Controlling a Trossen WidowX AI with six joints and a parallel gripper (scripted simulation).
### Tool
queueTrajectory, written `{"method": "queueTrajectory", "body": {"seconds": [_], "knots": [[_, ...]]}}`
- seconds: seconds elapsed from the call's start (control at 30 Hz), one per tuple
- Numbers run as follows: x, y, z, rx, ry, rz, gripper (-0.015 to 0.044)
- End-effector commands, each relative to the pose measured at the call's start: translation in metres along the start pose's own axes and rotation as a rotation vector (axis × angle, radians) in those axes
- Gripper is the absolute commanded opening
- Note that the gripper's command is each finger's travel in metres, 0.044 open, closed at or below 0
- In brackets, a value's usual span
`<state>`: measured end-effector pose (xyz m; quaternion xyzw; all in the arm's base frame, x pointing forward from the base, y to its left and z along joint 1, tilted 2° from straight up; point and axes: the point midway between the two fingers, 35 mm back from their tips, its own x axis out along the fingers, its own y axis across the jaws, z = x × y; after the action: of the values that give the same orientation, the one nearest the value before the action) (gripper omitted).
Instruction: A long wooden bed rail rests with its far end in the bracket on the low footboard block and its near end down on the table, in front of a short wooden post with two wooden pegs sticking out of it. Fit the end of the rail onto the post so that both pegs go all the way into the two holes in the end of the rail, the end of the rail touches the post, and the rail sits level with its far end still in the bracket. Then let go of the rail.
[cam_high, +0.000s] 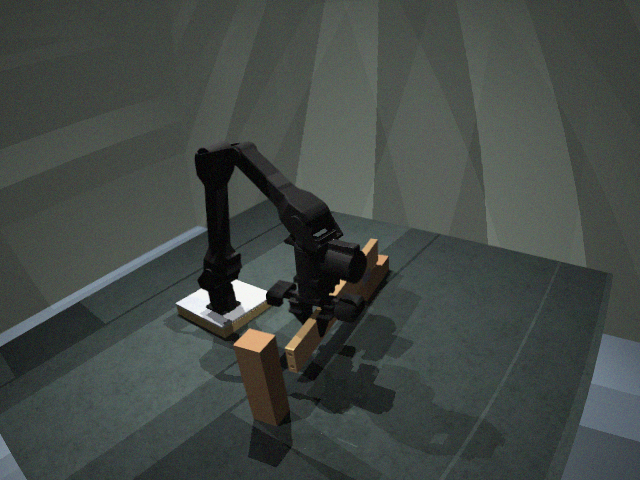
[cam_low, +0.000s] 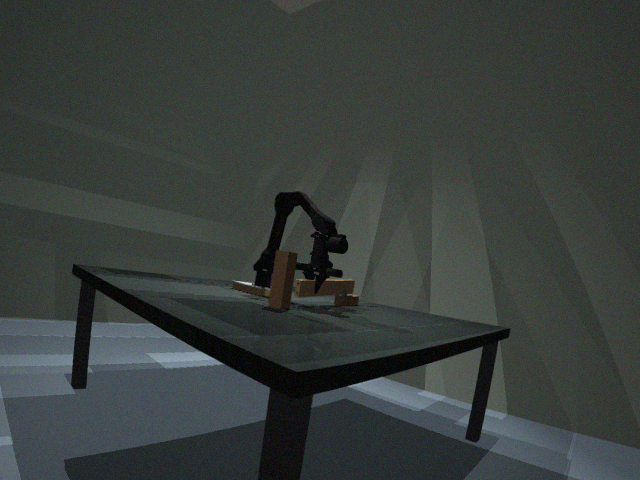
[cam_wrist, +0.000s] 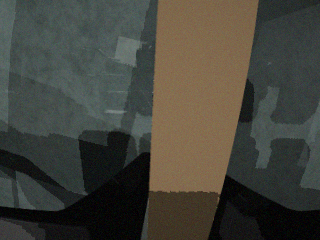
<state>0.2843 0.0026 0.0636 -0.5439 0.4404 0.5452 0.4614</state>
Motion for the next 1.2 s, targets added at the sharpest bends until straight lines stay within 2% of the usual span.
{"method": "queueTrajectory", "body": {"seconds": [0.0, 0.6, 1.17], "knots": [[-0.0073, -0.0040, 0.0004, -0.001, -0.004, -0.019, 0.0000], [-0.0158, -0.0038, 0.0004, -0.001, -0.004, -0.019, 0.0000], [-0.0078, -0.0025, 0.0004, -0.001, -0.004, -0.019, 0.0000]]}}
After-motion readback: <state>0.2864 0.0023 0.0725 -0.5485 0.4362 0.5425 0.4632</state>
